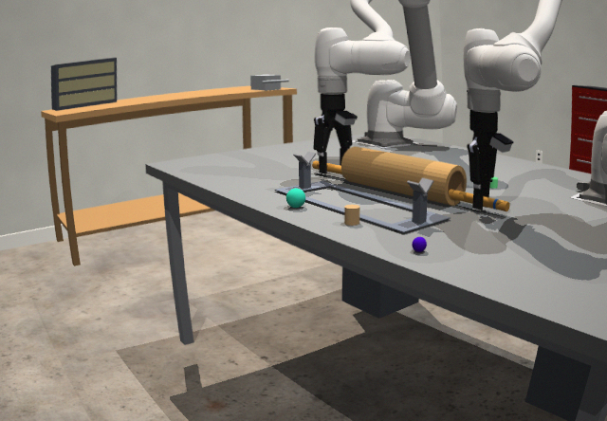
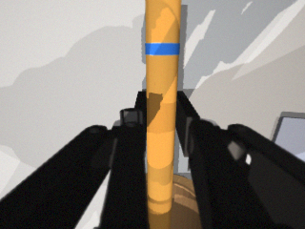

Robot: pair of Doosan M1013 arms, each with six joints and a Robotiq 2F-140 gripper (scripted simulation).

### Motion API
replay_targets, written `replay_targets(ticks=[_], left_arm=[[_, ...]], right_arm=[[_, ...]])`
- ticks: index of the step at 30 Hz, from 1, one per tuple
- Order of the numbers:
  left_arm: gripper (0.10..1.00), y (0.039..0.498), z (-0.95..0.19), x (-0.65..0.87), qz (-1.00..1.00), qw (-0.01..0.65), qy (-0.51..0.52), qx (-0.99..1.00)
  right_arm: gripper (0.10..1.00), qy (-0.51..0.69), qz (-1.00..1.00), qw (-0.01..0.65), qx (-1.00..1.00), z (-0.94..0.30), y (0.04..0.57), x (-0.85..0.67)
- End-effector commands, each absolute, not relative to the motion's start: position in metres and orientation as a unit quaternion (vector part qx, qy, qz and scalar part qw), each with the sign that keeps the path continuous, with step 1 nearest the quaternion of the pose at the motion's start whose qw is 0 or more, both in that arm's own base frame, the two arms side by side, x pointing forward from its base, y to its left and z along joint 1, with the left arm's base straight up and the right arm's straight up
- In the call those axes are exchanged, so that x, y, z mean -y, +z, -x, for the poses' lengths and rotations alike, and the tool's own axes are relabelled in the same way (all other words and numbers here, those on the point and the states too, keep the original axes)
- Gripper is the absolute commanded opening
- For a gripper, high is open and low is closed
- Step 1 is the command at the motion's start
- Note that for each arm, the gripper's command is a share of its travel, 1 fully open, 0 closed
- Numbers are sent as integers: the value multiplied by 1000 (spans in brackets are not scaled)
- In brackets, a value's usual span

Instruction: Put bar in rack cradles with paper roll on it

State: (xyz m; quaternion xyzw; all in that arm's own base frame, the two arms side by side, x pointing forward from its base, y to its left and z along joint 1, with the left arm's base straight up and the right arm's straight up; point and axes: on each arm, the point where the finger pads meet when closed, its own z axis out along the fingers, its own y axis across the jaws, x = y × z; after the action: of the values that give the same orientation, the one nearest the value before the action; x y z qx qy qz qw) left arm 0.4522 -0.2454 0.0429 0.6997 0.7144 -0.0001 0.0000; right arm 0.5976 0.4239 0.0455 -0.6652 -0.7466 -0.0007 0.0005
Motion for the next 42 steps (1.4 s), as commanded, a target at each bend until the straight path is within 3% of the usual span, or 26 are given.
replay_targets(ticks=[1,3,4,42], left_arm=[[160,43,-453,246,-700,0,0,-714],[160,43,-453,246,-700,0,0,-714],[160,43,-453,246,-700,0,0,-714],[160,51,-453,246,-700,1,0,-714]], right_arm=[[585,-2,665,1,747,-598,42,-424],[585,-2,665,1,747,-598,42,-424],[160,-2,665,1,747,-598,42,-424],[160,-2,665,1,747,-598,51,-424]])
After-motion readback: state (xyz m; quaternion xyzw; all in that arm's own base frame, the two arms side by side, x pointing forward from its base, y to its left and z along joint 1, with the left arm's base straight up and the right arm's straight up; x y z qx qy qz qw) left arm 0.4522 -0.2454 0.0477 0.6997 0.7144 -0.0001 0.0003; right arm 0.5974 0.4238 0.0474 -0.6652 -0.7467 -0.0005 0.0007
